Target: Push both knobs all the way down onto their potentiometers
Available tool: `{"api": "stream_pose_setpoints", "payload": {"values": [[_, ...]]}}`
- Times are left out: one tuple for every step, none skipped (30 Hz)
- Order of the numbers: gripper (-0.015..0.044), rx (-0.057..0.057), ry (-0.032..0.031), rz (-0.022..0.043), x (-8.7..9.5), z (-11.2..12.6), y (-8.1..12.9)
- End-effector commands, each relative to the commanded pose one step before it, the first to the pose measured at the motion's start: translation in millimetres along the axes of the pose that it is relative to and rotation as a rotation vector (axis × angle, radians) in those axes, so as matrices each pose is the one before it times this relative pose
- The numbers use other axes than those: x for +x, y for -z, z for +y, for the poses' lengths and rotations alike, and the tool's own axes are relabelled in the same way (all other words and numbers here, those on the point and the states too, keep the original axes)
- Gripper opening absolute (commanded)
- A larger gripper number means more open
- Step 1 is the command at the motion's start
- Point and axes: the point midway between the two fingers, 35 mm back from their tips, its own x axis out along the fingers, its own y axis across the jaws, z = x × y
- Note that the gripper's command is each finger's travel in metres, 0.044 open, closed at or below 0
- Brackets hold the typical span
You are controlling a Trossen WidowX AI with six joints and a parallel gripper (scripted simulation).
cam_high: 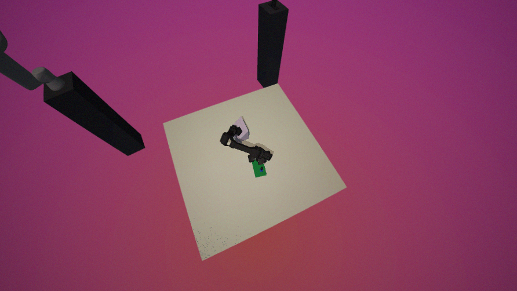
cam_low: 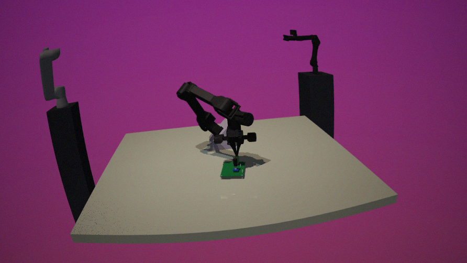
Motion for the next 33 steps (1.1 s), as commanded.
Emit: {"api": "stream_pose_setpoints", "payload": {"values": [[0.0000, 0.0160, 0.01142, 0.01672, 14.30, -1.88, -2.16], [0.0000, 0.0000, 0.00000, 0.00000, 0.00, 0.00, 0.00], [0.0000, 0.0000, 0.00000, 0.00000, 0.00, 0.00, 0.00], [0.0000, 0.0000, 0.00000, 0.00000, 0.00, 0.00, 0.00], [0.0000, 0.0000, 0.00000, 0.00000, 0.00, 0.00, 0.00], [0.0000, 0.0000, 0.00000, 0.00000, 0.00, 0.00, 0.00], [0.0000, 0.0000, 0.00000, 0.00000, 0.00, 0.00, 0.00], [0.0000, 0.0000, 0.00000, 0.00000, 0.00, 0.00, 0.00], [0.0000, 0.0000, 0.00000, 0.00000, 0.00, 0.00, 0.00], [0.0000, 0.0000, 0.00000, 0.00000, 0.00, 0.00, 0.00], [0.0000, 0.0000, 0.00001, 0.00000, 0.17, 0.00, 0.00], [0.0000, 0.0000, 0.00002, -0.00001, 0.36, 0.00, 0.00], [0.0000, 0.0000, 0.00001, 0.00000, 0.22, 0.00, 0.00], [0.0000, 0.0000, 0.00000, 0.00000, 0.00, 0.00, 0.00], [0.0000, 0.0000, -0.00002, 0.00000, -0.26, 0.01, -0.01], [0.0000, 0.0000, -0.00005, 0.00001, -0.53, 0.02, -0.02], [0.0000, 0.0000, -0.00007, 0.00001, -0.76, 0.03, -0.03], [0.0000, 0.0000, -0.00009, 0.00002, -0.99, 0.04, -0.04], [0.0000, 0.0000, -0.00011, 0.00002, -1.24, 0.05, -0.04], [0.0000, 0.0000, -0.00012, 0.00002, -1.47, 0.05, -0.04], [0.0000, 0.0000, -0.00012, 0.00003, -1.60, 0.05, -0.04], [0.0000, 0.0000, -0.00011, 0.00003, -1.56, 0.05, -0.04], [0.0000, 0.0000, -0.00011, 0.00003, -1.58, 0.04, -0.03], [0.0000, 0.0000, -0.00010, 0.00003, -1.60, 0.04, -0.02], [0.0000, 0.0000, -0.00010, 0.00003, -1.63, 0.03, -0.02], [0.0000, 0.0000, -0.00009, 0.00003, -1.66, 0.03, -0.01], [0.0000, 0.0000, -0.00008, 0.00003, -1.57, 0.02, -0.01], [0.0000, 0.0000, -0.00007, 0.00003, -1.59, 0.02, 0.00], [0.0000, 0.0000, -0.00007, 0.00003, -1.62, 0.02, 0.01], [0.0000, 0.0000, -0.00006, 0.00003, -1.66, 0.01, 0.01], [0.0000, 0.0000, -0.00005, 0.00003, -1.54, 0.01, 0.02], [0.0000, 0.0000, -0.00005, 0.00003, -1.56, 0.00, 0.02], [0.0000, 0.0000, -0.00004, 0.00003, -1.61, 0.00, 0.03]]}}
